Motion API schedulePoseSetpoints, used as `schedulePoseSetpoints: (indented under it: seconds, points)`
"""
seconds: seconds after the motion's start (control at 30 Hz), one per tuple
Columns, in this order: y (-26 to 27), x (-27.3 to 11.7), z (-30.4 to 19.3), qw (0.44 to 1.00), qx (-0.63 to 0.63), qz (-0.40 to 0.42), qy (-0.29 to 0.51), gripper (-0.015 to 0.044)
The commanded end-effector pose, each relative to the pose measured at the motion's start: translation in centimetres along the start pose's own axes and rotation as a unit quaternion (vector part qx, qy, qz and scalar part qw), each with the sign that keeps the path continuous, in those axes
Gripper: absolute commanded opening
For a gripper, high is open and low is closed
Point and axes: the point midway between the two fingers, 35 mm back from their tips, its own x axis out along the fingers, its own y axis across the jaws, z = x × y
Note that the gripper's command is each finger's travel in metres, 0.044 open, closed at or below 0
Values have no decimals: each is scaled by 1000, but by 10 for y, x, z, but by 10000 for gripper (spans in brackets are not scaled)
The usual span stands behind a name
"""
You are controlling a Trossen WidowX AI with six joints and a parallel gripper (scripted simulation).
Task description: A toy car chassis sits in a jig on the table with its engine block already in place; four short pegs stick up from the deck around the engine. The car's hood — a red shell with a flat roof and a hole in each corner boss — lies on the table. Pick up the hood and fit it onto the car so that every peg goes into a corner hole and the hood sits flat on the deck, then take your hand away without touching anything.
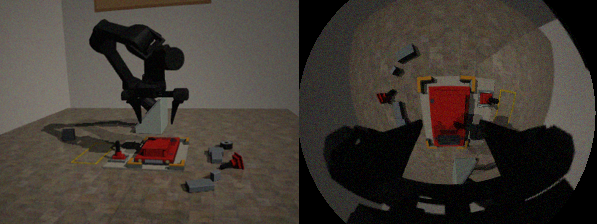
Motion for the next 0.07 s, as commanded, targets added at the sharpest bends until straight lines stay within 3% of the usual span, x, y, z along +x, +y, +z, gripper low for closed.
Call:
schedulePoseSetpoints:
  seconds: [0.0,0.03]
  points:
    - [1,-1,0,1000,2,3,2,440]
    - [1,-1,0,1000,2,3,2,440]
